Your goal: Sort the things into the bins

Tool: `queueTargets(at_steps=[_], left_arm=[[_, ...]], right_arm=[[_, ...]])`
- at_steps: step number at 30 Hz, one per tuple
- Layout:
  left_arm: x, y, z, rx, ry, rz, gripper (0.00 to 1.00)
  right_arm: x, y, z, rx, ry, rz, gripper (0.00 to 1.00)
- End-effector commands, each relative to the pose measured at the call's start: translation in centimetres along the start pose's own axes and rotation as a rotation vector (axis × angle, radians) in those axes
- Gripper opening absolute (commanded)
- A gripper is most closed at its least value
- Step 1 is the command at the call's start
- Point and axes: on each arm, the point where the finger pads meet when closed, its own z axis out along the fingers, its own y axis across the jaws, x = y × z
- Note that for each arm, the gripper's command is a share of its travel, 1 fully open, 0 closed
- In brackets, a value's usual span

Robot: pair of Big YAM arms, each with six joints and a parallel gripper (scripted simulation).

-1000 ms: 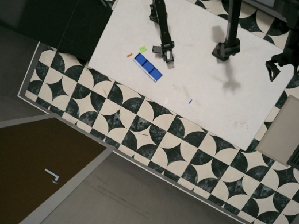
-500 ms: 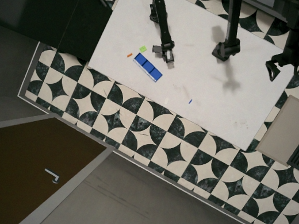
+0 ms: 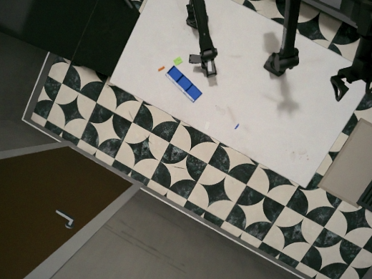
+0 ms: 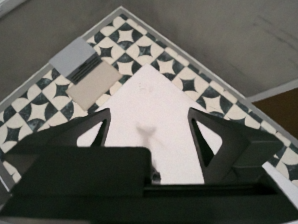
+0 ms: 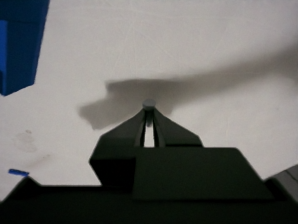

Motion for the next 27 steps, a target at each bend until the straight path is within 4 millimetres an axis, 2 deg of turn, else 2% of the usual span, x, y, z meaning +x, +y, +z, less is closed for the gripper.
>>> queueTargets(at_steps=[1,6,8,15,16,17,23,24,27], left_arm=[[-0.8,-0.4,-2.3,0.009,-0.042,0.009,1.0],[-0.8,-0.4,-2.3,0.009,-0.042,0.009,1.0],[-0.8,-0.4,-2.3,0.009,-0.042,0.009,1.0],[-0.8,-0.4,-2.3,0.009,-0.042,0.009,1.0],[-0.8,-0.4,-2.3,0.009,-0.042,0.009,1.0],[-0.8,-0.4,-2.3,0.009,-0.042,0.009,1.0],[-0.8,-0.4,-2.3,0.009,-0.042,0.009,1.0],[-0.8,-0.4,-2.3,0.009,-0.042,0.009,1.0],[-0.8,-0.4,-2.3,0.009,-0.042,0.009,1.0]], right_arm=[[0.9,2.4,-3.4,-0.061,0.019,0.0,0.1],[0.9,2.4,-3.9,-0.061,0.019,0.0,0.1],[0.5,1.5,-2.6,-0.034,0.011,0.0,0.1],[0.5,1.5,-2.5,-0.034,0.011,0.0,0.1],[0.8,2.4,-4.2,-0.059,0.018,0.001,0.1],[1.0,2.4,-4.7,-0.062,0.019,0.0,0.1],[1.0,2.4,-4.9,-0.062,0.02,0.0,0.1],[1.1,2.5,-4.2,-0.049,0.015,0.0,0.1],[1.1,2.6,-4.2,-0.049,0.015,0.0,0.1]])
